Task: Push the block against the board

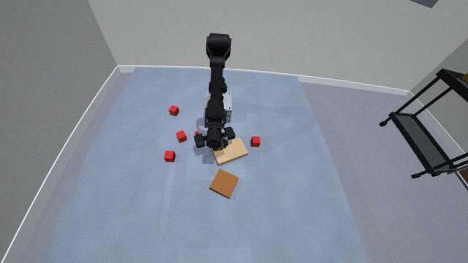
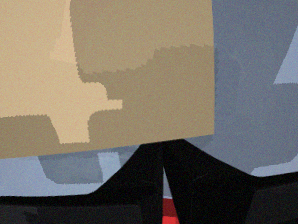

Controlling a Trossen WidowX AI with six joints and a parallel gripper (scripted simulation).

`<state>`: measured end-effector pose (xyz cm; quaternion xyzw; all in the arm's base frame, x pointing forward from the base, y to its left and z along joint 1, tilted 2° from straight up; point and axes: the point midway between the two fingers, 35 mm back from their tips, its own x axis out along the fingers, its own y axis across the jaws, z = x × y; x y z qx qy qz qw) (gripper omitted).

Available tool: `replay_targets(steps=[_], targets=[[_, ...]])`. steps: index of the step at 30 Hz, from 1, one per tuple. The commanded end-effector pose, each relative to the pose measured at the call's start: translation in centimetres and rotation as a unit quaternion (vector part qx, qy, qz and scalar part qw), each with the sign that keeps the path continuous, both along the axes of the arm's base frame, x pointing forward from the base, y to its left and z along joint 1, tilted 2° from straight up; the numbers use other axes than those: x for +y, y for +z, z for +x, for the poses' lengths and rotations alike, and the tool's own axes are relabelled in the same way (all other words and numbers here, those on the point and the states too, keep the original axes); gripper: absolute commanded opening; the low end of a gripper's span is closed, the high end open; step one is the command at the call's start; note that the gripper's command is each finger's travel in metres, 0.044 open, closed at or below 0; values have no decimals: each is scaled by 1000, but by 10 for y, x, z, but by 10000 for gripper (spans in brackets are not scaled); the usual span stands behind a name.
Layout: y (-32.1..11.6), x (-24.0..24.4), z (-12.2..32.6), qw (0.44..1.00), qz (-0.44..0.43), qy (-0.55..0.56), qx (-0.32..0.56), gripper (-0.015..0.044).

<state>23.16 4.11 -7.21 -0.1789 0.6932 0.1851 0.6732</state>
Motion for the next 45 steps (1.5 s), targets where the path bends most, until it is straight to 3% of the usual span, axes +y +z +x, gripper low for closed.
replay_targets(steps=[1,45], targets=[[0,3,7,1000,2,-2,-5,0],[1,30,45,1000,3,-2,-6,0]])
